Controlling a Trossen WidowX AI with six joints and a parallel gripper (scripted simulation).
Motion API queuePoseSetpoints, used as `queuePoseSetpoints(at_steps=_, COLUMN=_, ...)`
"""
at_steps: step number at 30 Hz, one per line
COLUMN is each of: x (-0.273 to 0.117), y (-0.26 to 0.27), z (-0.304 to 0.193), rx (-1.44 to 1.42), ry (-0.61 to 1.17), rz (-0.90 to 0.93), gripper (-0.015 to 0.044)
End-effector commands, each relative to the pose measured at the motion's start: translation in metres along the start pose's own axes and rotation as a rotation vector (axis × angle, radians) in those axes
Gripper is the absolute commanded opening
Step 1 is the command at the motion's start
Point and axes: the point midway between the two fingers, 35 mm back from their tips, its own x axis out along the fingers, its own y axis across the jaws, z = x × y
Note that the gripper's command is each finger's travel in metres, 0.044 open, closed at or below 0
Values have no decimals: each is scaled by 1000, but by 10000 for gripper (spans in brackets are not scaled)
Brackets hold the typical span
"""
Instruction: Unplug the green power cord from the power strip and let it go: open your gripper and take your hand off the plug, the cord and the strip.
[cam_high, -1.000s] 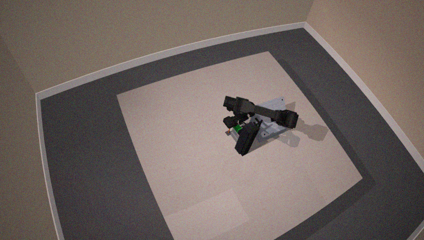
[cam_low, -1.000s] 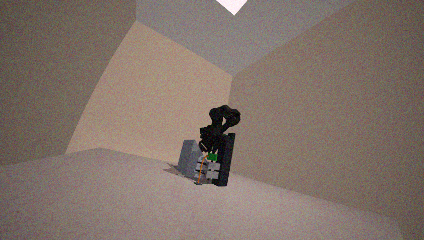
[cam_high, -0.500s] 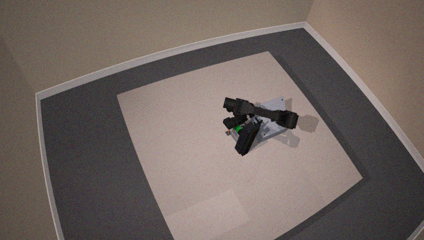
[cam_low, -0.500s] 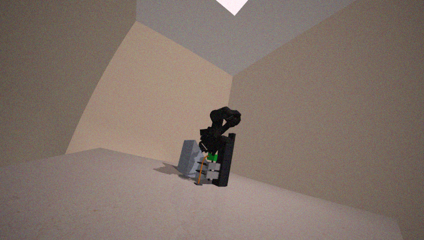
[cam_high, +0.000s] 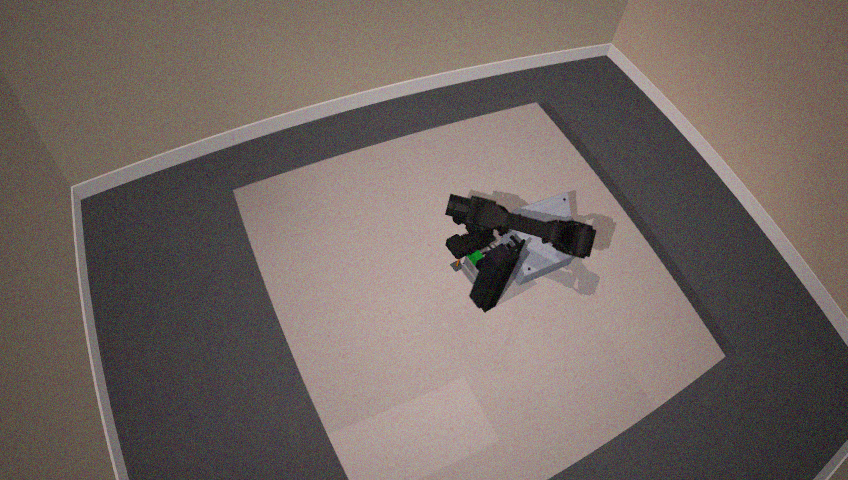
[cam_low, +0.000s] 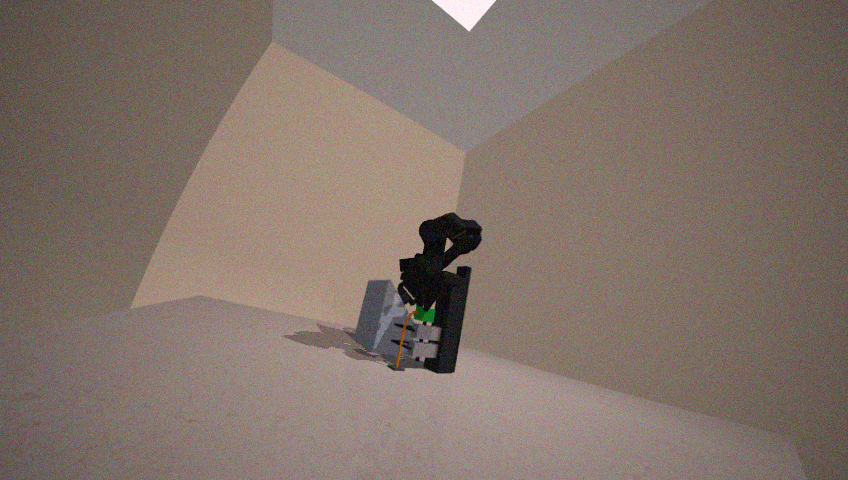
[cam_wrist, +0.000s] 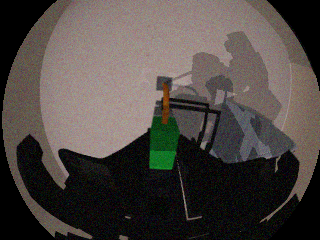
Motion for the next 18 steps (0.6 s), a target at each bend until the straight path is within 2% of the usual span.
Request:
queuePoseSetpoints(at_steps=1, x=-2, y=1, z=12, rx=1, ry=-12, rz=3, gripper=0)
queuePoseSetpoints(at_steps=18, x=-4, y=1, z=40, rx=2, ry=-14, rz=5, gripper=0)
